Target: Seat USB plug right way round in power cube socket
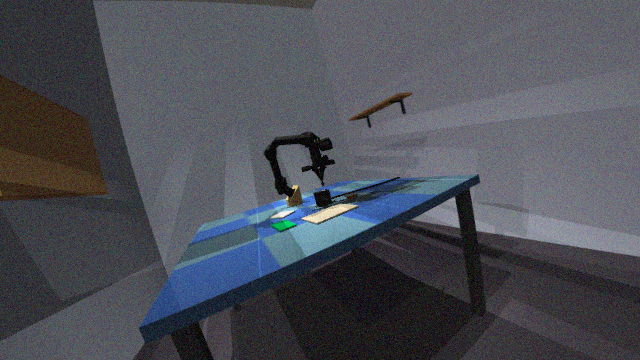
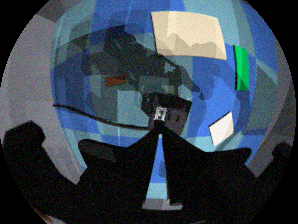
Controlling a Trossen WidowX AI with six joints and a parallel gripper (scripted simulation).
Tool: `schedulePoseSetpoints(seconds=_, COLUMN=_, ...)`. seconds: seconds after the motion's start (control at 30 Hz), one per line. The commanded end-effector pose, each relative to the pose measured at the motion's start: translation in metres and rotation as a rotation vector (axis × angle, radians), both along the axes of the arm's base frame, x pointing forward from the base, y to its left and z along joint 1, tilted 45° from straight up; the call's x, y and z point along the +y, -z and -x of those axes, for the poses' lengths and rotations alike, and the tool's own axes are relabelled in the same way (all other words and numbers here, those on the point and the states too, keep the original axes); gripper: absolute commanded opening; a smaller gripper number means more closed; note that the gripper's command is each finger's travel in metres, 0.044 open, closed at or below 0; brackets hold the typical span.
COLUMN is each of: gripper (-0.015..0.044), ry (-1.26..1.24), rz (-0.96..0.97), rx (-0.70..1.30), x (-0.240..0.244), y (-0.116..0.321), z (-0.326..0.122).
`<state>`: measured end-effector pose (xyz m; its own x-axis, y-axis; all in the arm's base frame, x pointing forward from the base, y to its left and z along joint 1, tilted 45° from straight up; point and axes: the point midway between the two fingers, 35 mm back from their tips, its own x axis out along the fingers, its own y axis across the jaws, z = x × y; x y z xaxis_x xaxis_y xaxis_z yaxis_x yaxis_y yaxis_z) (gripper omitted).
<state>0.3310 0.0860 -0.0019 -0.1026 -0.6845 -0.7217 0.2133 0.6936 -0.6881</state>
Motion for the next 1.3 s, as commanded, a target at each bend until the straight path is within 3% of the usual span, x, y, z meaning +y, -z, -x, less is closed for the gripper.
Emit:
schedulePoseSetpoints(seconds=0.0, gripper=0.0, ry=0.074, rz=0.01, rx=-0.07, x=-0.0002, y=0.0002, z=0.0)
schedulePoseSetpoints(seconds=1.27, gripper=0.0, ry=0.793, rz=0.112, rx=-0.751, x=-0.0002, y=0.0002, z=0.0)
